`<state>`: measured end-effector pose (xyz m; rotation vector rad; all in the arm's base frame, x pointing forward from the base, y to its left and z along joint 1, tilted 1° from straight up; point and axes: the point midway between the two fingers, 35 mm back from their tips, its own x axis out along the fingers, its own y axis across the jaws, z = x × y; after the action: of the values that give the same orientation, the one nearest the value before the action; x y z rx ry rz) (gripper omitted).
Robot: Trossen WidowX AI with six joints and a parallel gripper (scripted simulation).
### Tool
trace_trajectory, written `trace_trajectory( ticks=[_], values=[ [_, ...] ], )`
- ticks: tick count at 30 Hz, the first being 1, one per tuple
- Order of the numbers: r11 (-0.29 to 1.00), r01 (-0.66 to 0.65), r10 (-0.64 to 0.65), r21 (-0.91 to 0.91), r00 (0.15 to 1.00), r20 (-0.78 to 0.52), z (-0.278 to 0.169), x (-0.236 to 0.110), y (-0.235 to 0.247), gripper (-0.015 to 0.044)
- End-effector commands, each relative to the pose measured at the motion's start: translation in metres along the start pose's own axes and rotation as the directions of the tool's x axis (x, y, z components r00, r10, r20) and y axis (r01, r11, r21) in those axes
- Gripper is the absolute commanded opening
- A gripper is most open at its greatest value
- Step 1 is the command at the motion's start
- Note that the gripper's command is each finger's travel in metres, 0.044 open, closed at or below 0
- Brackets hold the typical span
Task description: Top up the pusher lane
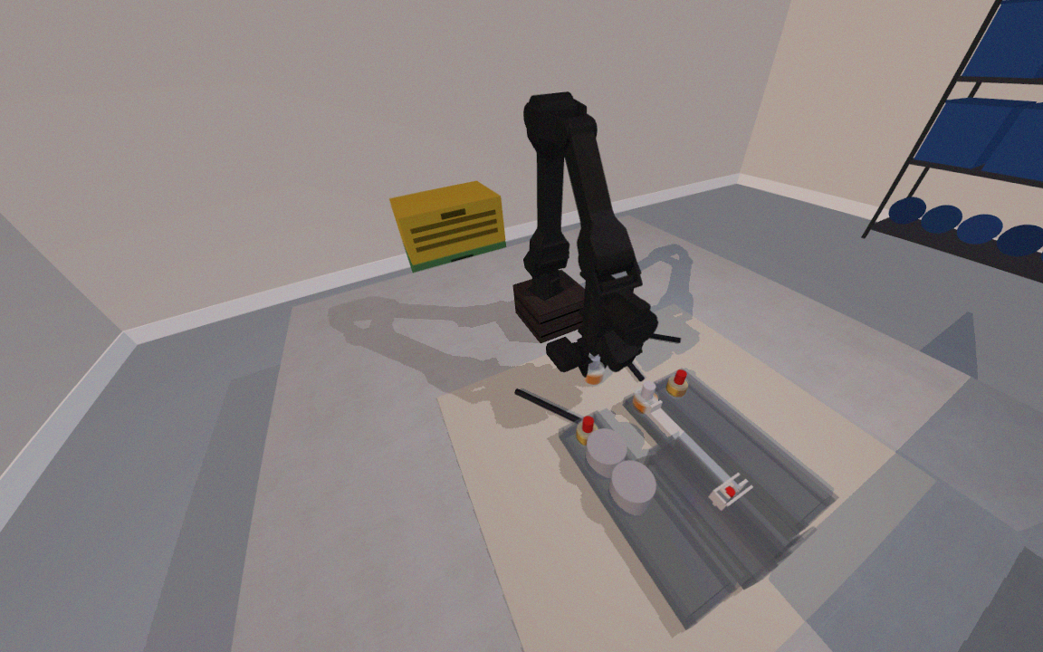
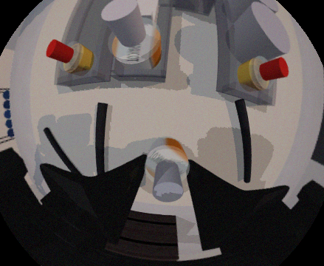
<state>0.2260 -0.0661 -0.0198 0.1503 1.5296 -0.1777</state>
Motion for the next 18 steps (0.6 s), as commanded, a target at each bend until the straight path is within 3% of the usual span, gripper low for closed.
trace_trajectory(
  ticks=[1, 5, 18],
  values=[
    [1.000, -0.004, 0.004, -0.003, 1.000, -0.001, 0.000, 0.000, 0.001, 0.0085],
    [1.000, -0.004, 0.004, -0.003, 1.000, 0.000, 0.006, -0.019, 0.001, 0.0000],
    [1.000, -0.004, 0.004, -0.003, 1.000, 0.001, 0.012, -0.099, 0.003, 0.0000]
  ],
)
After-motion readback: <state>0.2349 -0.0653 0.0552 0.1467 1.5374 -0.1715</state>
